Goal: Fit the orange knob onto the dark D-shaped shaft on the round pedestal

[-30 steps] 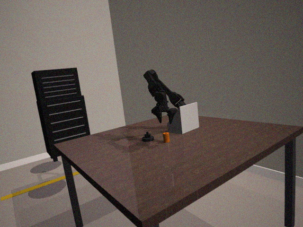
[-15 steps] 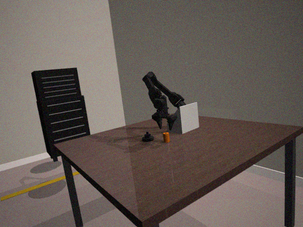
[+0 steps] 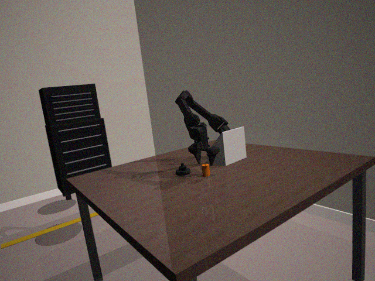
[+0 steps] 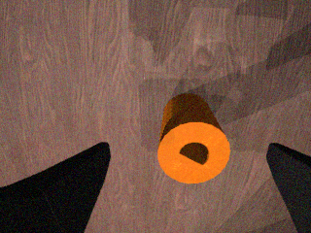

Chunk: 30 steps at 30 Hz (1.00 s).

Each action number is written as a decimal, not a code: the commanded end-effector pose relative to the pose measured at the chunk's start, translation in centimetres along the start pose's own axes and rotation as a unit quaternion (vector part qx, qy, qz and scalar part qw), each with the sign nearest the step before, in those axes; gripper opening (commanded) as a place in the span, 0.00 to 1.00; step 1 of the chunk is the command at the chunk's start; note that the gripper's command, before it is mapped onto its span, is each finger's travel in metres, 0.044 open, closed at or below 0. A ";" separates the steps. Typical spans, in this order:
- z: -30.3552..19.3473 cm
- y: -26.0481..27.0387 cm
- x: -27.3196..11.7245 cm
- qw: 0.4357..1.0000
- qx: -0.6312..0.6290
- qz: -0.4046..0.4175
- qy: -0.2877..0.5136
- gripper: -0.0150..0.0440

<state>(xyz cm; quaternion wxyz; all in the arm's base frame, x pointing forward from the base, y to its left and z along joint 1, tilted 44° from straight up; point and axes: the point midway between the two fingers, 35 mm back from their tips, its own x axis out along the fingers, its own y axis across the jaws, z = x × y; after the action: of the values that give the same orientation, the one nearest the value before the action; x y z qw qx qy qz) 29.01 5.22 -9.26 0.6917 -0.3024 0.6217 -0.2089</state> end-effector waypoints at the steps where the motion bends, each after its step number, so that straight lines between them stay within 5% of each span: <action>1: -0.2 -0.1 0.8 1.000 -0.003 -0.003 0.002 1.00; 30: -0.4 -0.3 5.3 1.000 -0.003 -0.006 0.003 1.00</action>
<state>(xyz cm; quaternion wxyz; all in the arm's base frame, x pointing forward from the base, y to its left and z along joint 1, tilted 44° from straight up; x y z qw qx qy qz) 29.53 1.84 -12.67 0.6910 -0.3039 0.6211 -0.2106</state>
